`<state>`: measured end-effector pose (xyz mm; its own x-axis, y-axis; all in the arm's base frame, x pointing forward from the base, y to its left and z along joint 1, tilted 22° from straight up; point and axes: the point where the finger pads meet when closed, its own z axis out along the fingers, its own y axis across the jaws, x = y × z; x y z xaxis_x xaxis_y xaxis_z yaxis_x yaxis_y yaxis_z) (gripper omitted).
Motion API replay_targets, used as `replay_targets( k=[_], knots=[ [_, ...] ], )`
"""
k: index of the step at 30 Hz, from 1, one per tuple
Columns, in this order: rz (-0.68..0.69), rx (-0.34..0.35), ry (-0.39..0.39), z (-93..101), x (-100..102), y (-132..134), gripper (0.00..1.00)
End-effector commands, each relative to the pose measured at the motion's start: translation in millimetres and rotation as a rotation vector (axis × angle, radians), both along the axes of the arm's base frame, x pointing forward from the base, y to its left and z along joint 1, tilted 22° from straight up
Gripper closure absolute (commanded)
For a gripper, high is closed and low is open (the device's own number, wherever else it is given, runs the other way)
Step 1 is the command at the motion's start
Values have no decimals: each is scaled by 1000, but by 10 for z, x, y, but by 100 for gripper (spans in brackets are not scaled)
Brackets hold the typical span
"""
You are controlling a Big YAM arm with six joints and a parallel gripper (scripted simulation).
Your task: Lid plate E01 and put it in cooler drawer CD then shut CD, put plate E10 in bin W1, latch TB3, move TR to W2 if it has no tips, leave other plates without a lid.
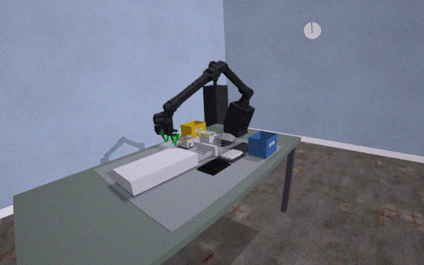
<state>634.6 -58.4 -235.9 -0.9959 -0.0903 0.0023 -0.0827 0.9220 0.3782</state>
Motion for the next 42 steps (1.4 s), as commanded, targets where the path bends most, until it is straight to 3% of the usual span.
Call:
replay_targets(
  k=[1, 6, 7, 9, 15, 23, 24, 27, 30, 31, 32, 33, 42],
  knots=[
    [-3, -8, -61, 102, 302, 20, 100],
    [-15, -8, -59, 71, 294, -40, 100],
    [-12, -15, -97, 330, 428, -58, 100],
    [-5, -9, -66, 45, 322, 41, 100],
    [-11, -5, -42, -93, 214, 46, 100],
    [-1, -8, -67, -75, 321, 123, 100],
    [-9, -14, -102, 189, 450, 31, 100],
    [-12, -8, -61, -178, 295, 75, 100],
    [-2, -6, -55, -209, 282, 158, 100],
    [-3, -3, -33, -260, 177, 150, 100],
    [-5, -2, -27, -269, 146, 134, 100],
    [-9, -8, -55, -113, 239, 49, 100],
    [-9, -8, -55, -113, 235, 49, 100]
  ],
)
